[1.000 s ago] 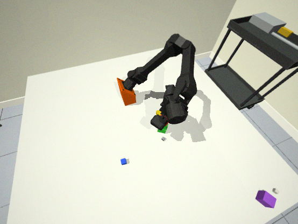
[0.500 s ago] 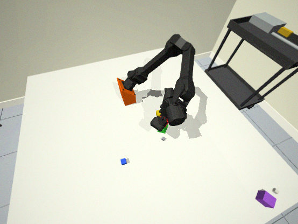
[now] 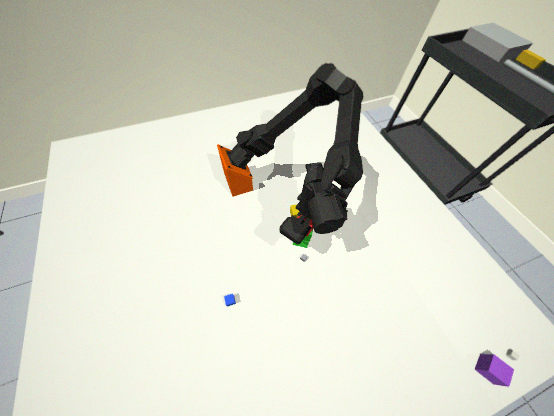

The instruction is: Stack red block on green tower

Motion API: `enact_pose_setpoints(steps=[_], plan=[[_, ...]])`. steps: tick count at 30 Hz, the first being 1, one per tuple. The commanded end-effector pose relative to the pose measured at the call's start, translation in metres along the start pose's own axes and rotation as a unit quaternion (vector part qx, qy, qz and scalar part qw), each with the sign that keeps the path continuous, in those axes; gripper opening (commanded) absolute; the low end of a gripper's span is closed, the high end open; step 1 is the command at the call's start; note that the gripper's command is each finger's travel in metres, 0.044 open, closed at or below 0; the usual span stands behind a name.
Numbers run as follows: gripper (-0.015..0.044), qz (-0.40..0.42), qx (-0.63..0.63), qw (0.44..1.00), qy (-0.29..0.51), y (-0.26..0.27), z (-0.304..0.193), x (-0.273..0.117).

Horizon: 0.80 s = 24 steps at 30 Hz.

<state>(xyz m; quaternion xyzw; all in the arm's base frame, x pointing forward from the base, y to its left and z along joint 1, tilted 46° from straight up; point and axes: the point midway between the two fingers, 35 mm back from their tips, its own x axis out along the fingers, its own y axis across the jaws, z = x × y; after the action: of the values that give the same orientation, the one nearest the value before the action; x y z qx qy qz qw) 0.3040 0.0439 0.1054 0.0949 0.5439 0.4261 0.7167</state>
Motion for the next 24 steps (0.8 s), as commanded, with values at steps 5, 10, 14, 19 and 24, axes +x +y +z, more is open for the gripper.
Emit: enact_pose_setpoints(steps=[5,10,14,19,24], plan=[[0.0420,0.000,0.000,1.000,0.000,0.0000,0.0000,0.0000],[0.0440,0.000,0.000,1.000,0.000,0.0000,0.0000,0.0000],[0.0440,0.000,0.000,1.000,0.000,0.0000,0.0000,0.0000],[0.0440,0.000,0.000,1.000,0.000,0.0000,0.0000,0.0000],[0.0440,0.000,0.000,1.000,0.000,0.0000,0.0000,0.0000]])
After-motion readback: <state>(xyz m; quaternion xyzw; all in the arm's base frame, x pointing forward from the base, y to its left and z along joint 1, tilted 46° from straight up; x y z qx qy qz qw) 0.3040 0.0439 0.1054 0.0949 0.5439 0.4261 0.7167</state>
